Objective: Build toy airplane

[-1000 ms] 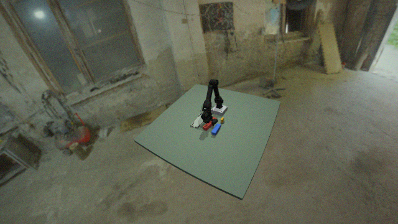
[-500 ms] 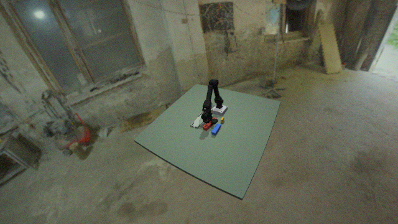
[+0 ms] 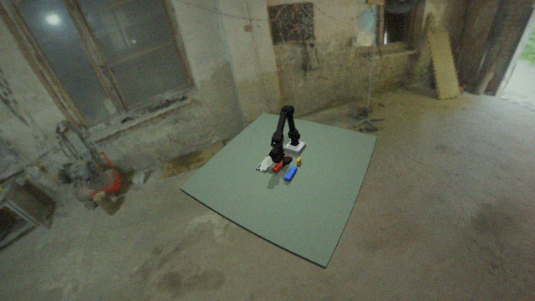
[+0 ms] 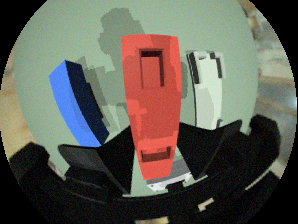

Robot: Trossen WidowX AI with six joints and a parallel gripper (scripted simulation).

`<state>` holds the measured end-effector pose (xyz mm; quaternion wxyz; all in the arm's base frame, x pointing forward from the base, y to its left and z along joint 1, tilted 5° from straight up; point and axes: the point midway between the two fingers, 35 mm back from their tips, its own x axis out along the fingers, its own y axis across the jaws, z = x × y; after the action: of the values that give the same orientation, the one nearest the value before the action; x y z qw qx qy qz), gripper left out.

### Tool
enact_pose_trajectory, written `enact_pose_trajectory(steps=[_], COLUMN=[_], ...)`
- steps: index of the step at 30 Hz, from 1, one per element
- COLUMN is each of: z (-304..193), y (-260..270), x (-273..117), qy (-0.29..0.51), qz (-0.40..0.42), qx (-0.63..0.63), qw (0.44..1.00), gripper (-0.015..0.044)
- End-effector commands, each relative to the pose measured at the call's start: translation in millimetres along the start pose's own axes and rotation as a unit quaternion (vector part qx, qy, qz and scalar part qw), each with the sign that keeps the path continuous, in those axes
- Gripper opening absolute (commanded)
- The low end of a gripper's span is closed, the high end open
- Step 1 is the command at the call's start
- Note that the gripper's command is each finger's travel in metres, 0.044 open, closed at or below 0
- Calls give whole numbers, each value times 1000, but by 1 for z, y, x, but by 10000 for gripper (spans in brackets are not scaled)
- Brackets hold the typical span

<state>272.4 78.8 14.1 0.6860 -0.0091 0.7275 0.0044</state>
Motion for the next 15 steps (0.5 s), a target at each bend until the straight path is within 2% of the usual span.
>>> enact_pose_trajectory(steps=[1, 15], z=[3, 1], y=[0, 0], x=[-15, -60], qy=[-5, -5], qz=[-1, -1], qx=[-2, -2], qw=[1000, 1000], gripper=[0, 0])
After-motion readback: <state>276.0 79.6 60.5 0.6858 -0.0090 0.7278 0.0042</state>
